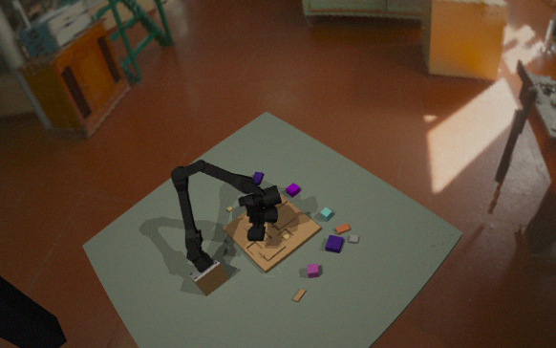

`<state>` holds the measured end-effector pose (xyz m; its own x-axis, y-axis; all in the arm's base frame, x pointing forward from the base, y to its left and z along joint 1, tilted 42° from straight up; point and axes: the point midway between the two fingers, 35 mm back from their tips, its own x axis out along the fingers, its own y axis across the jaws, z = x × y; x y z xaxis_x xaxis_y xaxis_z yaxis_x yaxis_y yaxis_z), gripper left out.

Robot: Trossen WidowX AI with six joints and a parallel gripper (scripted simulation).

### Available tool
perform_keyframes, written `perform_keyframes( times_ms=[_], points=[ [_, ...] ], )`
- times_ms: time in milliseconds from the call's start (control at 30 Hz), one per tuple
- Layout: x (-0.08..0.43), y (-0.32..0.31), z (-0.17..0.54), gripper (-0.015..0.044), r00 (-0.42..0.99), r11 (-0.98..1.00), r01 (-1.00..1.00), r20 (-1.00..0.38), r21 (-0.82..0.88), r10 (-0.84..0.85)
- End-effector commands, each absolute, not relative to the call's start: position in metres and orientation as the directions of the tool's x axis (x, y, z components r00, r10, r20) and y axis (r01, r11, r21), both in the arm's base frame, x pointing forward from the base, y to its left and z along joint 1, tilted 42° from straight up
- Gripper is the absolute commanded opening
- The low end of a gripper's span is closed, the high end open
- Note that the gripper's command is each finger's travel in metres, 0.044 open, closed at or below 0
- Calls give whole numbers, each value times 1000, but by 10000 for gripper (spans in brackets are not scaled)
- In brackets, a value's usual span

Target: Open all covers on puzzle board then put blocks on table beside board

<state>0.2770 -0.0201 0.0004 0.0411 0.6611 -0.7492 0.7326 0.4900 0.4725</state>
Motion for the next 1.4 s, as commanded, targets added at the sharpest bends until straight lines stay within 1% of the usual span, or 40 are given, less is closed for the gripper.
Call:
perform_keyframes(
  times_ms=[0, 700, 1367],
  points=[
    [277, -19, 0, 144, 43, 523, 688, -748, 503, 663],
    [277, -13, -6, 144, 43, 670, 411, -747, 618, 663],
    [278, -7, -12, 144, 43, 741, 101, -747, 664, 664]
  ],
)
